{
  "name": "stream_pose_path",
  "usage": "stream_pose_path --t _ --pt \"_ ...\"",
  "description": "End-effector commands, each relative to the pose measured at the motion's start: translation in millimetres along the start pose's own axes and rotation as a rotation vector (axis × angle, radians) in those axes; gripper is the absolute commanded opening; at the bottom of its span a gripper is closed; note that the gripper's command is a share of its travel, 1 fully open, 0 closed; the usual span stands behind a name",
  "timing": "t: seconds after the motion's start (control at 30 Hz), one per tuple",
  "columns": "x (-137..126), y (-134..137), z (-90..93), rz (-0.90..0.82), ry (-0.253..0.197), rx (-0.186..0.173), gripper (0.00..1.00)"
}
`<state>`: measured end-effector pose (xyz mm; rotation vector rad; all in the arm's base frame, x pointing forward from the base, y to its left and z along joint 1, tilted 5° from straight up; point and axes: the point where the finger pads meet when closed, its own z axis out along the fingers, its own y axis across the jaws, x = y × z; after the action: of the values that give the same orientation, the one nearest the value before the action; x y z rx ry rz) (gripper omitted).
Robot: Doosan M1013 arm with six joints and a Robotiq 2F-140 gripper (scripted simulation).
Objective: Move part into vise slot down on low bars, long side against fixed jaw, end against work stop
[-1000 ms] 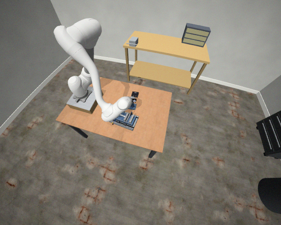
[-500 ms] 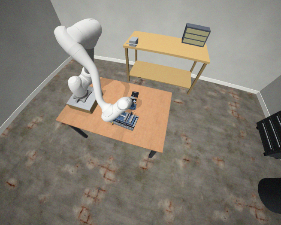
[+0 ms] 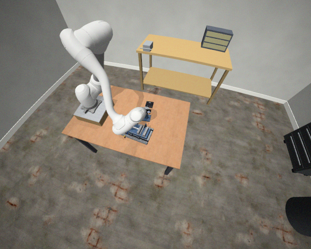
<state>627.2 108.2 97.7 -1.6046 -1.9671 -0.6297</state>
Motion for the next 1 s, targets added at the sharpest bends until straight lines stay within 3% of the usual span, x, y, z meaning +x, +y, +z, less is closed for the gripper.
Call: stream_pose_path --t 0.0,0.83,0.87,0.97 --pt "-2.6 -1.5 1.6 -0.001 0.0 -0.003 0.0" --pt "-2.6 -1.5 1.6 -0.001 0.0 -0.003 0.0" --pt "-2.6 -1.5 1.6 -0.001 0.0 -0.003 0.51" --pt "-2.6 -1.5 1.6 -0.001 0.0 -0.003 0.51"
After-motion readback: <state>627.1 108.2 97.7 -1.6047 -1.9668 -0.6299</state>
